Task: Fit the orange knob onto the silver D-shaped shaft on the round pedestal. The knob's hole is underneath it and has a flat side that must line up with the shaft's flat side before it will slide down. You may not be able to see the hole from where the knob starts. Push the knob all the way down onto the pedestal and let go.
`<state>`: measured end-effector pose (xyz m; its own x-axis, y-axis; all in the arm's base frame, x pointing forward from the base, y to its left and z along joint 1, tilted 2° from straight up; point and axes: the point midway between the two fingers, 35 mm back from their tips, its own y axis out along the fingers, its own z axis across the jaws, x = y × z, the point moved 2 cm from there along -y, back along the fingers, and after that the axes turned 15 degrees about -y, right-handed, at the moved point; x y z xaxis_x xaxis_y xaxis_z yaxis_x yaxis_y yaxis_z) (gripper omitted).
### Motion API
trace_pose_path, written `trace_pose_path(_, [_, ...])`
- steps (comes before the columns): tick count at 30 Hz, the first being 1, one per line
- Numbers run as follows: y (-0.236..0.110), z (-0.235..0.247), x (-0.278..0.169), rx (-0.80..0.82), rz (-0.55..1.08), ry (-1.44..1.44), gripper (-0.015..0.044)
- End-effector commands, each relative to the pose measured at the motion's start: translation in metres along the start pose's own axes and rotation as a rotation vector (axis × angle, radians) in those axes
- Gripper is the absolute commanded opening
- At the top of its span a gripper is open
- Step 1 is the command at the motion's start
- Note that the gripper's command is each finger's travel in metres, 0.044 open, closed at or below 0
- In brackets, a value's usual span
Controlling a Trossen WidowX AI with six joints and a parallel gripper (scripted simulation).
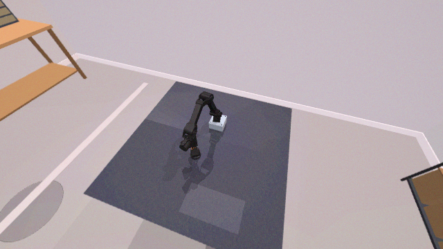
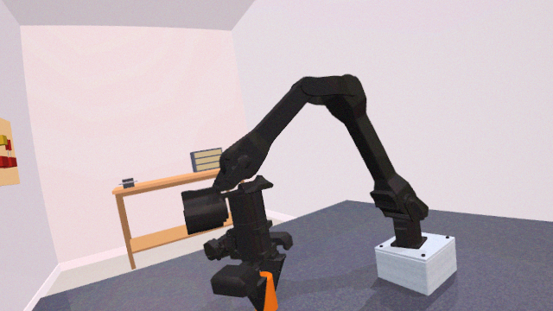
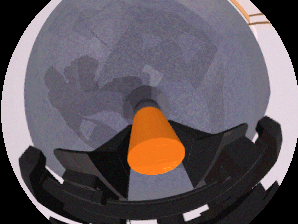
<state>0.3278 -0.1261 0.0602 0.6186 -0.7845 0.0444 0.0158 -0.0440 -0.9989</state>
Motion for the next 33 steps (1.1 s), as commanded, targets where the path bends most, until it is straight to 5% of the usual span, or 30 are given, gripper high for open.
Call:
trace_pose_path(1, [0.0011,0.0001,0.0001,-0.002,-0.003,0.098,0.0000])
trace_pose_path(33, [-0.0005,0.0002,0.0004,-0.001,-0.004,0.307,0.0000])
